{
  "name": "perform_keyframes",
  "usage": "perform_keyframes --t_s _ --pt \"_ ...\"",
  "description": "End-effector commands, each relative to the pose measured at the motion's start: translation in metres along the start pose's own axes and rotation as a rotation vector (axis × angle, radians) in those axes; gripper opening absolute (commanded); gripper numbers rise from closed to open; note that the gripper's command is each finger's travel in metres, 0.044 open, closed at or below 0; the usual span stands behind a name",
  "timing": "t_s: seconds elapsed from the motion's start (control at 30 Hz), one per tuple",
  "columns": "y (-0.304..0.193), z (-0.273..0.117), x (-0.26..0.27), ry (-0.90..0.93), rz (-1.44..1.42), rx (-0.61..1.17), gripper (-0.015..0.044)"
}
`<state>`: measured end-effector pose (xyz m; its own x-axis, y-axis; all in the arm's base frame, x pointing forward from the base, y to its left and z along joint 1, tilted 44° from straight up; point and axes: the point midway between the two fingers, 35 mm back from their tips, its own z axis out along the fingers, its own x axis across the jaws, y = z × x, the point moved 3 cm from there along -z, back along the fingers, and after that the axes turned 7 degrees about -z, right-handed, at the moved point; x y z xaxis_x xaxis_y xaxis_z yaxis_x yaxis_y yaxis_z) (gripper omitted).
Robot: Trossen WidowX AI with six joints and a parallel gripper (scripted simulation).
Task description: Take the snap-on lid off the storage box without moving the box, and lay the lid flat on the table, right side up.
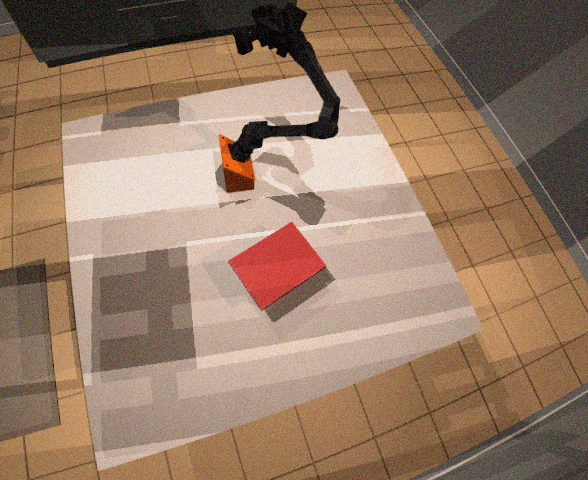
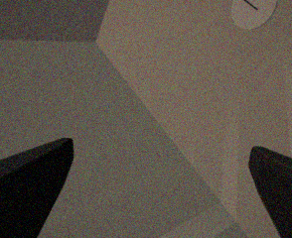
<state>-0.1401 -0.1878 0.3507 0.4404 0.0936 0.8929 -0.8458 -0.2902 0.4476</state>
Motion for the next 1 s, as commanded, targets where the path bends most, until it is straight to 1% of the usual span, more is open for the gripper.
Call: perform_keyframes --t_s 0.0,0.07,0.17,0.2,0.3,0.4,0.63,0.73,0.87,0.97 --pt "0.0 0.001 -0.001 0.0 -0.003 0.004 0.0374" --pt "-0.002 0.012 -0.005 0.004 -0.032 0.038 0.0321" --pt "-0.018 0.043 -0.017 0.047 0.031 0.167 0.0242" --pt "-0.025 0.053 -0.02 0.061 0.057 0.213 0.0235" --pt "-0.05 0.083 -0.029 0.093 0.133 0.355 0.0235" --pt "-0.066 0.098 -0.033 0.104 0.169 0.428 0.0235" --pt "-0.156 0.15 -0.043 0.116 0.315 0.784 0.0235" --pt "-0.178 0.157 -0.044 0.111 0.342 0.859 0.0235" --pt "-0.24 0.166 -0.045 0.08 0.404 1.067 0.0235" --pt "-0.288 0.164 -0.045 0.043 0.439 1.223 0.0235"
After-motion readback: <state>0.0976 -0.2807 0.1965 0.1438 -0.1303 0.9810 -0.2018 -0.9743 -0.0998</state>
